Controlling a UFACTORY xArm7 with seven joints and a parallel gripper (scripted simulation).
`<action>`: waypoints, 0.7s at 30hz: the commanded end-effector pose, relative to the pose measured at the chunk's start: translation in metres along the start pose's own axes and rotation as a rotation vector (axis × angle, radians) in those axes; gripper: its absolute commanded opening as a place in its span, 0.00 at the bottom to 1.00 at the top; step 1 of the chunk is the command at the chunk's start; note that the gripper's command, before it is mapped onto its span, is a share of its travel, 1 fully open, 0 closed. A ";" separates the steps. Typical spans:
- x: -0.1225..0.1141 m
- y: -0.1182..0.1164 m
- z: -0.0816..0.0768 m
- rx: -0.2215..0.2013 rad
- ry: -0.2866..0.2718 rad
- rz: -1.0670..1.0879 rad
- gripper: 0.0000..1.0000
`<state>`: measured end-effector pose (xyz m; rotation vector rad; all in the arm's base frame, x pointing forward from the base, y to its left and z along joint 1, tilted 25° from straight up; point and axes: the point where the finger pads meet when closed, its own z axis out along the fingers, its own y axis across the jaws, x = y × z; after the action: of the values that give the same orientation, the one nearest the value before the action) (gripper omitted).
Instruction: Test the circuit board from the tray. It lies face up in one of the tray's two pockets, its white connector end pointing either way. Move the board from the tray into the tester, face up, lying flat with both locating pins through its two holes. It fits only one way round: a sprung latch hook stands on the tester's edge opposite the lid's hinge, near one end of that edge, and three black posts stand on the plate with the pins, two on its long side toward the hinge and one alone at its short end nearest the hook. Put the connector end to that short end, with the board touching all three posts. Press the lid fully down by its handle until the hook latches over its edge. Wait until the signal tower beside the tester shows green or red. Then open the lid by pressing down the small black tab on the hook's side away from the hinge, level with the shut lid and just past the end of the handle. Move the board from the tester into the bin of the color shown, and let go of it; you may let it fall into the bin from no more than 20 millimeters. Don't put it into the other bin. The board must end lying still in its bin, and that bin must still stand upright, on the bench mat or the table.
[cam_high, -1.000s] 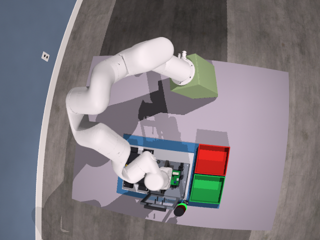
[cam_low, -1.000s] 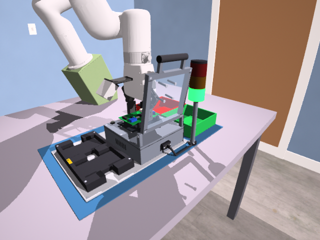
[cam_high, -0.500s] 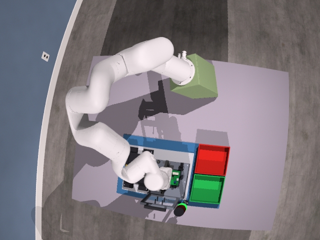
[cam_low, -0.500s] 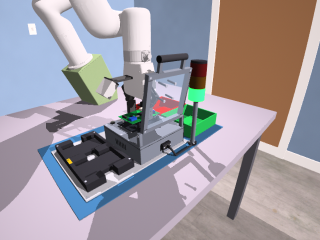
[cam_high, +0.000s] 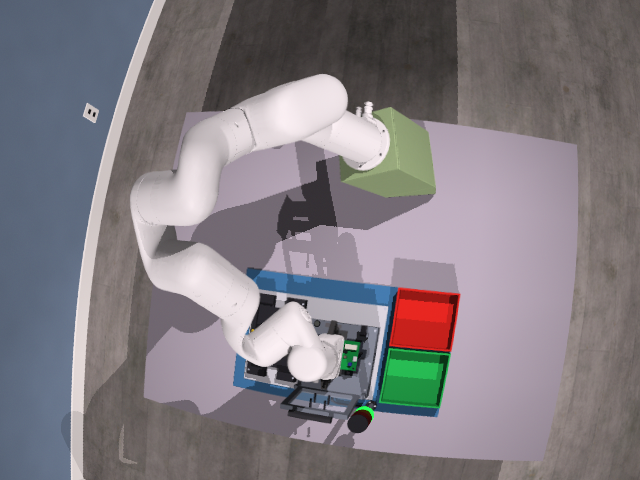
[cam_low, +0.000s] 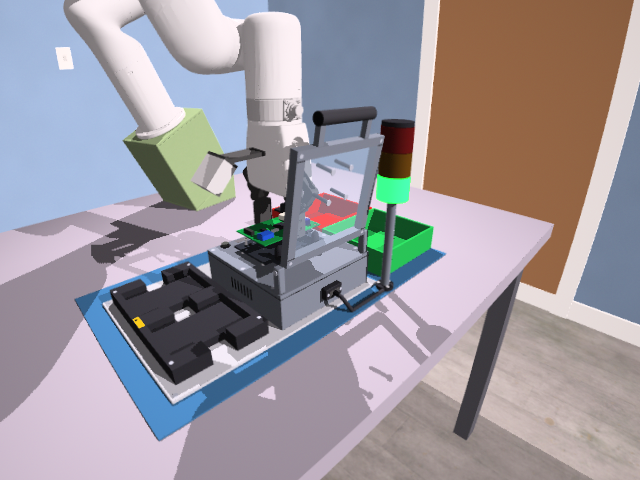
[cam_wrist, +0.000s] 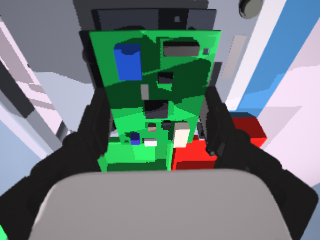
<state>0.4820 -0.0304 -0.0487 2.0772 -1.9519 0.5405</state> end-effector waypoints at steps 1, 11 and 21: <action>-0.001 -0.002 -0.004 0.004 -0.001 0.000 0.79; -0.001 -0.002 -0.033 0.004 -0.001 0.000 0.79; -0.001 -0.002 -0.065 0.004 -0.001 0.000 0.79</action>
<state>0.4775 -0.0096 -0.0050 2.0787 -1.9519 0.5420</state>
